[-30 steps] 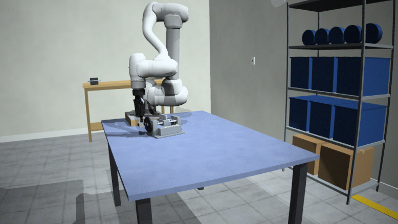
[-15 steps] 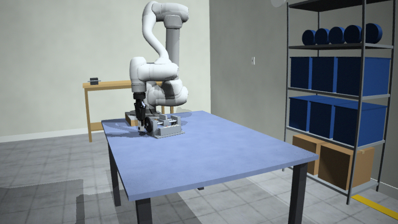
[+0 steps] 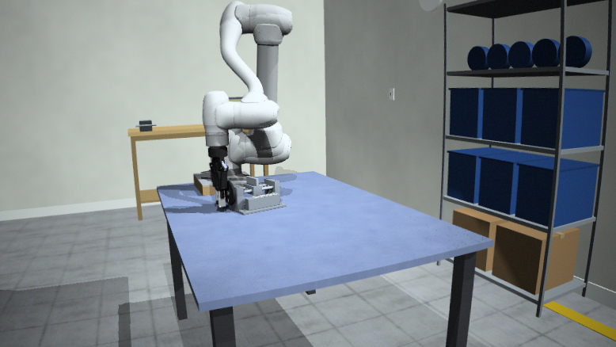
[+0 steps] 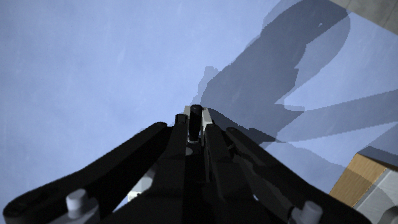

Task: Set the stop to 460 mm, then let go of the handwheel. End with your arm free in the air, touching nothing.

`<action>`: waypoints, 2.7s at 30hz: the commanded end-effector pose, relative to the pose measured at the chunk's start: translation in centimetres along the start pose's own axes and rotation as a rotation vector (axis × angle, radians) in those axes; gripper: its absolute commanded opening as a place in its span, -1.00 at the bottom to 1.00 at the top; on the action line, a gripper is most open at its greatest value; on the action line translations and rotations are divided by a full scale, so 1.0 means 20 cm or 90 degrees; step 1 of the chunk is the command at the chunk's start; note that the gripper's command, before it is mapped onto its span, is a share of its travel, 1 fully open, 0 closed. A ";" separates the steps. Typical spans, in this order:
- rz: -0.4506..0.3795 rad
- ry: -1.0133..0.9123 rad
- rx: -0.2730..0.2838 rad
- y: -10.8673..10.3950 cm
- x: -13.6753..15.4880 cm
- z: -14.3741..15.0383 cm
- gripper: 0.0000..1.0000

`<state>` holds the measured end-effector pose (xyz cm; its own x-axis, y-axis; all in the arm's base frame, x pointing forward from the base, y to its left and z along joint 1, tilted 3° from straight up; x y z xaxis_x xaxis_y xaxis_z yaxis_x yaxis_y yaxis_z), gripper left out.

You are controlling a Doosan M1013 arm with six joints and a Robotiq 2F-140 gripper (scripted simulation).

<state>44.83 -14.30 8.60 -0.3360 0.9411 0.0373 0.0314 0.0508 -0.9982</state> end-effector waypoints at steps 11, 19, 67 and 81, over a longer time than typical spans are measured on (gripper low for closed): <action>0.000 0.001 -0.001 -0.02 -0.02 -0.14 -0.92; 0.000 0.001 -0.001 -0.06 -0.03 -0.18 -0.92; 0.000 0.001 -0.001 -0.26 -0.03 -0.19 -0.92; 0.000 0.001 -0.001 -0.27 -0.03 -0.18 -0.92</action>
<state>48.20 -13.86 14.18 -0.3350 0.9415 0.0370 0.0333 0.0511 -0.9981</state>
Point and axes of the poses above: the point where the finger pads meet when closed, its own y axis out along the fingers, its own z axis across the jaws, x = y × z, the point moved 7 cm from there along -y, back along the fingers, and after that the axes turned 8 degrees about -y, right-handed, at the moved point
